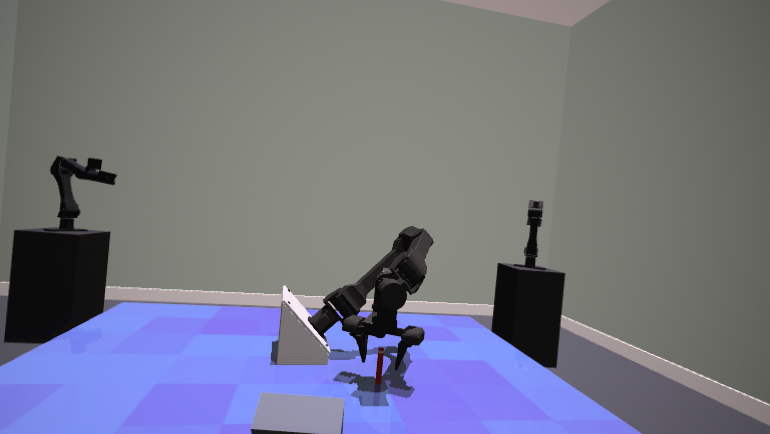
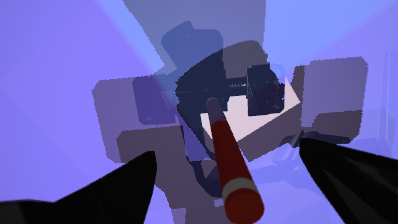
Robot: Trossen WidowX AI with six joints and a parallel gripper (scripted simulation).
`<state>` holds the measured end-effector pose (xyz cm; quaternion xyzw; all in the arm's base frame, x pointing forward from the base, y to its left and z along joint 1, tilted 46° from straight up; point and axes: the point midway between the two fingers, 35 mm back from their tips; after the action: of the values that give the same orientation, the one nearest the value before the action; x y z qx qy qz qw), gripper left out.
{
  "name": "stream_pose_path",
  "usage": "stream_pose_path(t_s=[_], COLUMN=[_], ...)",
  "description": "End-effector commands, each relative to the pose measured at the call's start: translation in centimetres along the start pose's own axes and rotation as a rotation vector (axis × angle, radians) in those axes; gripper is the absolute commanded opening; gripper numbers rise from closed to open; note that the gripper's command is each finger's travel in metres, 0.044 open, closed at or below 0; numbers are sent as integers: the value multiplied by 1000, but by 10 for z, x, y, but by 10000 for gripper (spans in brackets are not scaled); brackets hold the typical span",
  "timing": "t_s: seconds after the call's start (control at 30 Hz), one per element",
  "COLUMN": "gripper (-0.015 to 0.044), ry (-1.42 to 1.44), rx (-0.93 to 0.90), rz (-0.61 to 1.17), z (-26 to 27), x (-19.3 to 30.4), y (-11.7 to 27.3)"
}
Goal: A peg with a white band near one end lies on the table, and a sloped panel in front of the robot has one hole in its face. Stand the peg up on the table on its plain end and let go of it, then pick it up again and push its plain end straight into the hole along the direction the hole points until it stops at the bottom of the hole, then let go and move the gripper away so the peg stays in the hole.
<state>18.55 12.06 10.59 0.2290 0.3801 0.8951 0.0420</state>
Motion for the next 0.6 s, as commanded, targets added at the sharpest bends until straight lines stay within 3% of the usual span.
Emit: stream_pose_path(t_s=[0.0,0.33,0.57], gripper=[309,46,0], ry=[3,3,3], rx=[0,0,1], rz=[1,1,1], z=[0,0,0], x=[0,0,0], y=[0,0,1])
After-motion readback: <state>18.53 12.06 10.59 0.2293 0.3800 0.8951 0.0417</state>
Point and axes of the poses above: the point midway between the two fingers, 35 mm back from their tips, its own y axis back along the fingers, its own z axis across the jaws, x = y × z, and after that the axes turned 1 degree about -y, right-handed
